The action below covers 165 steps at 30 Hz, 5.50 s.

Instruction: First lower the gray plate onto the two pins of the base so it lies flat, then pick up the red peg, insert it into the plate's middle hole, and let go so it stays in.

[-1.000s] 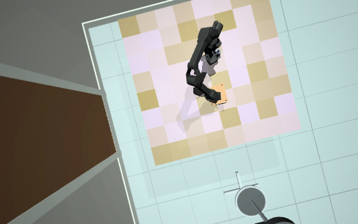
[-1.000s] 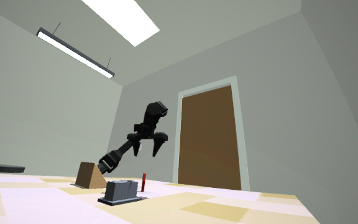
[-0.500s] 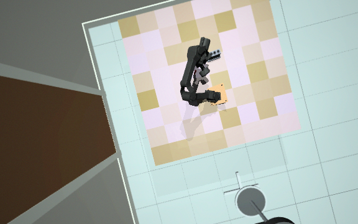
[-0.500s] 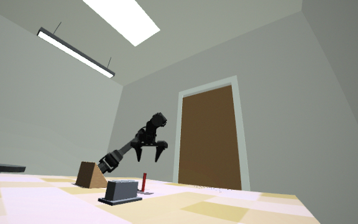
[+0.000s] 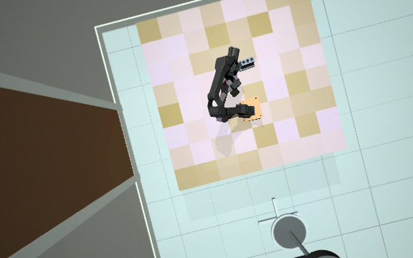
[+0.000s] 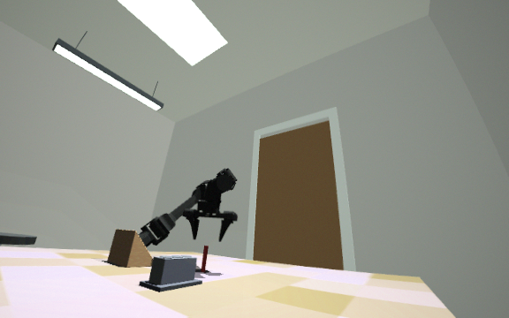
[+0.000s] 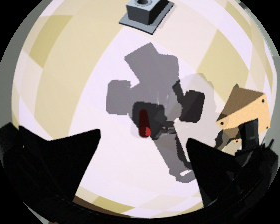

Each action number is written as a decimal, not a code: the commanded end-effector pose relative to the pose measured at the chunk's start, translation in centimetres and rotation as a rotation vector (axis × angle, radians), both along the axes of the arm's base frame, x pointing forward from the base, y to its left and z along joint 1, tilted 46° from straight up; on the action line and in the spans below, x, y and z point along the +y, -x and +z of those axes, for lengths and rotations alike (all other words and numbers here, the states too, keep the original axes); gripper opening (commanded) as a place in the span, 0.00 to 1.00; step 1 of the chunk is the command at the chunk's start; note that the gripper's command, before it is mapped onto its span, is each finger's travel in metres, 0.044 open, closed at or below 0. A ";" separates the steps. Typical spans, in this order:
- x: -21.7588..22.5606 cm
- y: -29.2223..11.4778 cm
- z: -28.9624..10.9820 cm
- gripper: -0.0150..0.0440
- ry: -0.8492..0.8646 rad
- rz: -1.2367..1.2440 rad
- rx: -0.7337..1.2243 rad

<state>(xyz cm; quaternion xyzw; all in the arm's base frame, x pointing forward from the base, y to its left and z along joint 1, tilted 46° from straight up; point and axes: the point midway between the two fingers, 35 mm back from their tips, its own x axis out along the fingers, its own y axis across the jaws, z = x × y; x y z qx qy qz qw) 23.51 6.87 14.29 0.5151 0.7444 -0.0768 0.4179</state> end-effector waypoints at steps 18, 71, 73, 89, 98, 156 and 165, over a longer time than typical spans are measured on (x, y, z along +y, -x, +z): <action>2.4 0.3 -2.3 1.00 -0.003 -0.005 -0.004; 1.6 0.0 -1.6 0.25 0.005 -0.032 -0.016; 1.2 -0.1 -1.2 0.25 0.007 -0.037 -0.017; -1.1 -0.4 1.0 0.25 0.009 -0.060 -0.015; -2.6 -2.2 -0.1 0.25 0.004 -0.061 -0.013; -11.9 -12.3 -11.0 0.25 0.006 -0.008 -0.012; -12.6 -12.9 -12.1 0.25 0.004 -0.004 -0.012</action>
